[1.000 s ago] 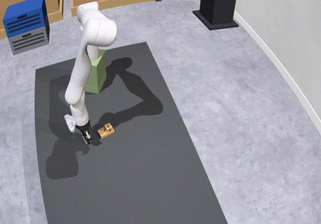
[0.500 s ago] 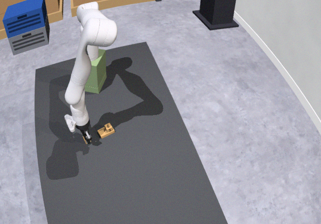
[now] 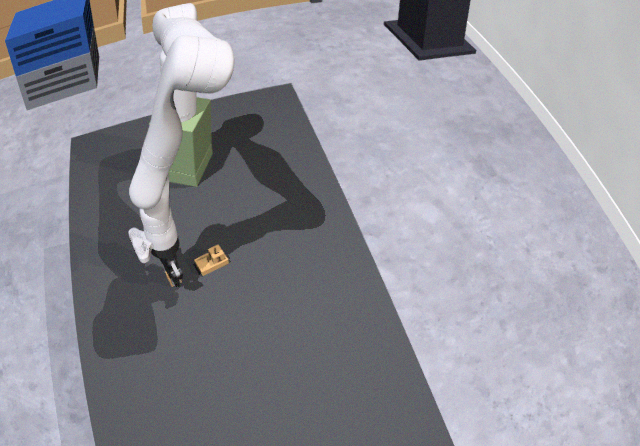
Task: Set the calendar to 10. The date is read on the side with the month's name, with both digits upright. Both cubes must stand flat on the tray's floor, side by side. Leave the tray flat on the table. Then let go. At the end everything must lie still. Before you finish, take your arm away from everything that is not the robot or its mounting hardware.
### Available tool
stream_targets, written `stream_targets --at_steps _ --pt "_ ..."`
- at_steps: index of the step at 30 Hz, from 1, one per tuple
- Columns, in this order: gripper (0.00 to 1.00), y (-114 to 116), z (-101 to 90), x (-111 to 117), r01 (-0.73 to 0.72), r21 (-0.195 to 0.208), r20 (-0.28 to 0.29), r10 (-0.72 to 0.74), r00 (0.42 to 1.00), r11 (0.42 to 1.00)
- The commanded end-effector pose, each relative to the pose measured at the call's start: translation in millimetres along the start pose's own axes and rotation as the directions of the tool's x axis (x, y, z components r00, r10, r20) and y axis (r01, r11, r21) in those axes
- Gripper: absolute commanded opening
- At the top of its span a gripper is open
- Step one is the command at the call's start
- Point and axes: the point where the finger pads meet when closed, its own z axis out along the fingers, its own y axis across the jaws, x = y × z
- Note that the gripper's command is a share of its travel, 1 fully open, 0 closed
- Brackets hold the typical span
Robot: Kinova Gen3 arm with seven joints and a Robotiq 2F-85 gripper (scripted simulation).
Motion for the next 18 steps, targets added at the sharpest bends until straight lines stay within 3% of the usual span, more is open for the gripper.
stream_targets --at_steps 1,13,18 --pt "0.30 -3.1 1.1 -2.2 0.002 0.007 0.004 -0.002 1.000 1.000" --pt "0.46 -3.1 1.1 -2.2 0.002 0.007 0.004 -0.002 1.000 1.000" --pt "0.46 -3.1 1.1 -2.2 0.002 0.007 0.004 -0.002 1.000 1.000"
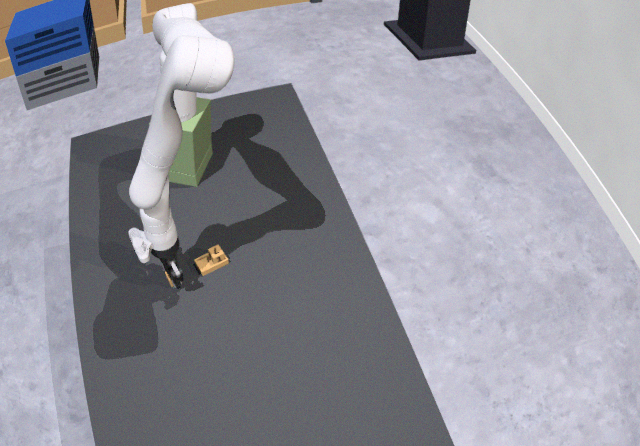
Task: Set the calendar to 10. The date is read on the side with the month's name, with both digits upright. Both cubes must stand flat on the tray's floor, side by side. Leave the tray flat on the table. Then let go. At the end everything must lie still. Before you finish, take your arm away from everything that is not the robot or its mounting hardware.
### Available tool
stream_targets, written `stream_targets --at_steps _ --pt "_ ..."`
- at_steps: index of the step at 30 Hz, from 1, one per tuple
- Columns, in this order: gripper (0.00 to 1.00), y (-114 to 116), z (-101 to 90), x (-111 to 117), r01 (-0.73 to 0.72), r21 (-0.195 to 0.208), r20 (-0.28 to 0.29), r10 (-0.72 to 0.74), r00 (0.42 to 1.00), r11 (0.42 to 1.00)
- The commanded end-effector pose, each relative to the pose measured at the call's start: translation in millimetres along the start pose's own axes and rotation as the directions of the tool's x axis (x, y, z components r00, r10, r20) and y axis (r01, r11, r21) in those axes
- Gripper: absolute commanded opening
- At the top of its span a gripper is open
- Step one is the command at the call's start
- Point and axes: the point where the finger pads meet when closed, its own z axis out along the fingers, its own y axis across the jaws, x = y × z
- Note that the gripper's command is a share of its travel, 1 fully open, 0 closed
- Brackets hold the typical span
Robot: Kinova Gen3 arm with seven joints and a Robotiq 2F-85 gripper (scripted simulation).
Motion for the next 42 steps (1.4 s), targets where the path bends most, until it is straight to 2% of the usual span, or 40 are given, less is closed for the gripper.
stream_targets --at_steps 1,16,29,42 --pt "0.46 -3.1 1.1 -2.2 0.002 0.007 0.004 -0.002 1.000 1.000" --pt "0.46 -3.0 -2.2 -2.2 0.002 0.007 0.004 -0.002 1.000 1.000" --pt "0.46 -2.6 -26.4 -2.2 0.003 0.006 0.005 -0.003 1.000 1.000" --pt "0.46 -1.9 -42.7 -2.5 0.020 0.004 0.006 -0.020 1.000 1.000"
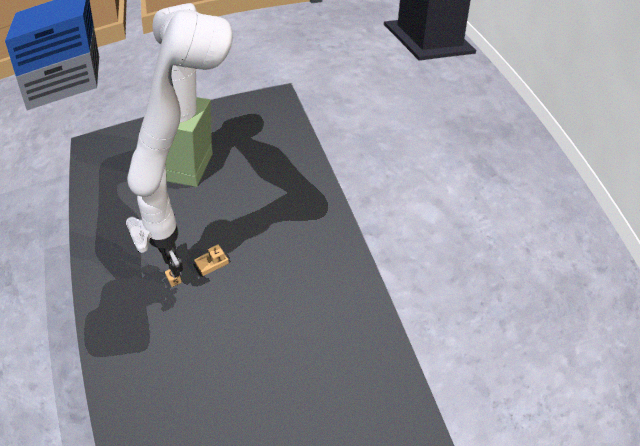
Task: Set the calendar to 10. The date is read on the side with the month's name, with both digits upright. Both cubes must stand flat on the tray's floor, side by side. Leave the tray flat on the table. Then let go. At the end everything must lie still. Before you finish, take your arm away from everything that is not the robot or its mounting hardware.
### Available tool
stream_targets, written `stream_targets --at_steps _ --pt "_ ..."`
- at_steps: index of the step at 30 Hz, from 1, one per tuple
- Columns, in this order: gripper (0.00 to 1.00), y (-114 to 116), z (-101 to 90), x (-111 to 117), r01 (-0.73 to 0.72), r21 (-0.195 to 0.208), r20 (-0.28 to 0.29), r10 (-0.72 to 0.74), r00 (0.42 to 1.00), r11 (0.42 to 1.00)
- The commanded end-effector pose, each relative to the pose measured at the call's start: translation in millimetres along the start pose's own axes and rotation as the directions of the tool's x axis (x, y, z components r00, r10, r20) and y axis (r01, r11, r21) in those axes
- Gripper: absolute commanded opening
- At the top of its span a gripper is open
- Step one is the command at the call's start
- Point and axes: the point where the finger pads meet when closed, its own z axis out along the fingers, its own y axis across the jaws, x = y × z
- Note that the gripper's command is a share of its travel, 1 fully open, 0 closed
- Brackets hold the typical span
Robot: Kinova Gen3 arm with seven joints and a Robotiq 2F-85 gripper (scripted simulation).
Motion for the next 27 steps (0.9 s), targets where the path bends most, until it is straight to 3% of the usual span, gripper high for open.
stream_targets --at_steps 1,10,27 --pt "0.46 -1.1 -6.9 2.2 0.012 0.001 -0.006 -0.012 1.000 1.000" --pt "0.46 -0.7 -12.2 2.0 -0.001 0.000 -0.006 0.001 1.000 1.000" --pt "0.46 -0.2 -41.9 1.7 -0.001 -0.001 -0.004 0.001 1.000 1.000"
